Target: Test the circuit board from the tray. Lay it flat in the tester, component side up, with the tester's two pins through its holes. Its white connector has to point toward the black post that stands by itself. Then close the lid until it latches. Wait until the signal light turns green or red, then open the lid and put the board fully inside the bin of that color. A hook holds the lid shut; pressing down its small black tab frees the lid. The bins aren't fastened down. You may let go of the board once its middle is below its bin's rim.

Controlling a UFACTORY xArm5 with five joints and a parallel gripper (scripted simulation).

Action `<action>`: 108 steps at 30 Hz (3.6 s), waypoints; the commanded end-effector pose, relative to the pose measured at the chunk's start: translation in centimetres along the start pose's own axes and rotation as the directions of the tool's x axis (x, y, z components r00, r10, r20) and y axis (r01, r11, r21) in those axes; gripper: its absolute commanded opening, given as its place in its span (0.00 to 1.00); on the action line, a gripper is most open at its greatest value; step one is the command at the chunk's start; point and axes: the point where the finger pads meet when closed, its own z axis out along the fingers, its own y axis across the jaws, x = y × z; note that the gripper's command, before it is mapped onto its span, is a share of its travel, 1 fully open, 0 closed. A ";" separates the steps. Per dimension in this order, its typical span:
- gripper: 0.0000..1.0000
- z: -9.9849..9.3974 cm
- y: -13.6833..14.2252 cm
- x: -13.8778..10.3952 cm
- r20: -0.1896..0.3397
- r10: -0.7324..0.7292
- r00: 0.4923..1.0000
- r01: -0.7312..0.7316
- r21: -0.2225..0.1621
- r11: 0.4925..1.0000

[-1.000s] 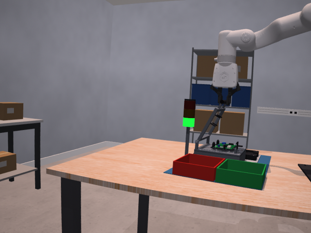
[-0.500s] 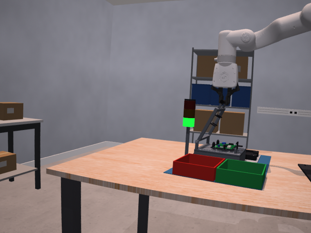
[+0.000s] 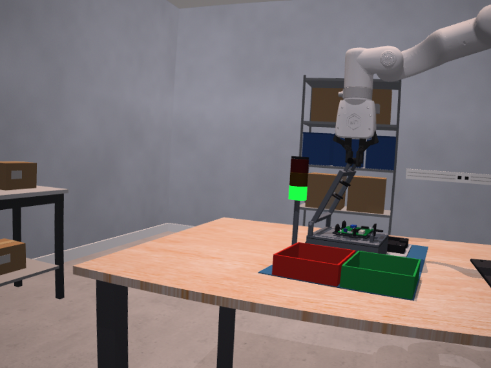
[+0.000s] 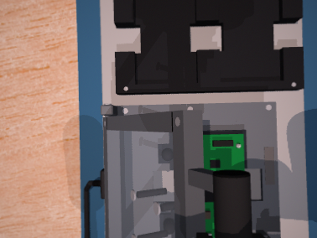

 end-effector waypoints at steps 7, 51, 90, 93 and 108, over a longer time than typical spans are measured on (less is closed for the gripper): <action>0.00 -0.2 -0.1 0.0 0.001 0.000 1.000 0.000 0.005 1.000; 0.00 -2.2 -6.2 -0.2 0.001 0.000 1.000 0.000 0.005 1.000; 0.28 -2.2 -6.2 -0.2 0.001 0.000 1.000 0.000 0.005 1.000; 0.28 -2.2 -6.2 -0.2 0.001 0.000 1.000 0.000 0.005 1.000; 0.28 -2.0 -6.2 -0.2 0.001 0.000 1.000 0.000 0.005 1.000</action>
